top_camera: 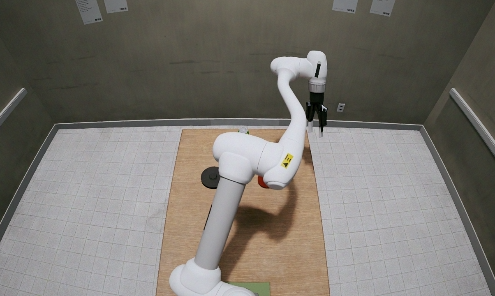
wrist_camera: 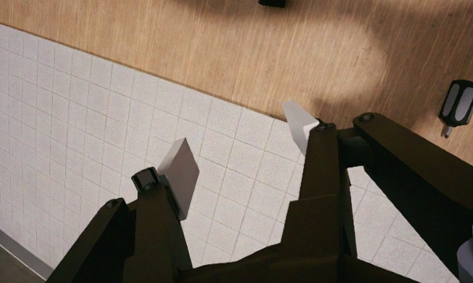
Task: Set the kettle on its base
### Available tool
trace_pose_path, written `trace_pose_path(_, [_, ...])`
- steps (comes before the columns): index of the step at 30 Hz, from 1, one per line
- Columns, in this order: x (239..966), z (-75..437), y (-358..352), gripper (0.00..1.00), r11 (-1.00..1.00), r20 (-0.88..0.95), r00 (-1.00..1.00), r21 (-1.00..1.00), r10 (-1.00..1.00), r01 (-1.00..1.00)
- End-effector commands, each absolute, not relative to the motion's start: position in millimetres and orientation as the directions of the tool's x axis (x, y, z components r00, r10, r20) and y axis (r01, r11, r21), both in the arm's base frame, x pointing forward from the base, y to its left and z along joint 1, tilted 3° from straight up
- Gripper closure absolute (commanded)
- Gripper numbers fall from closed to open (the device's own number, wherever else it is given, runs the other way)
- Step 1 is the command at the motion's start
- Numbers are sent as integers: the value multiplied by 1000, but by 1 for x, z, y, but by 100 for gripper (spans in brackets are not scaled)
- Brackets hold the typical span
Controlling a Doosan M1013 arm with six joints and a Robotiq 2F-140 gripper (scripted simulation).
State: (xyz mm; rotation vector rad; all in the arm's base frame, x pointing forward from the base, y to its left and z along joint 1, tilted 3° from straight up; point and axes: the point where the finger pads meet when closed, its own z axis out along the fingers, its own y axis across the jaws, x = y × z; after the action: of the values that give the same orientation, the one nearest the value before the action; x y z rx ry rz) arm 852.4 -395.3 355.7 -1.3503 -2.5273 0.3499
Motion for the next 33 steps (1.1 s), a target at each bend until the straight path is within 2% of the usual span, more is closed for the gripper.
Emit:
trace_pose_path(1, [852, 358, -395, 48, 541, 108, -537, -326, 836, 776])
trace_pose_path(19, [852, 359, -393, 48, 575, 118, -570, -317, 813, 754])
trace_pose_path(33, [851, 360, -384, 48, 716, 155, -705, -275, 692, 642])
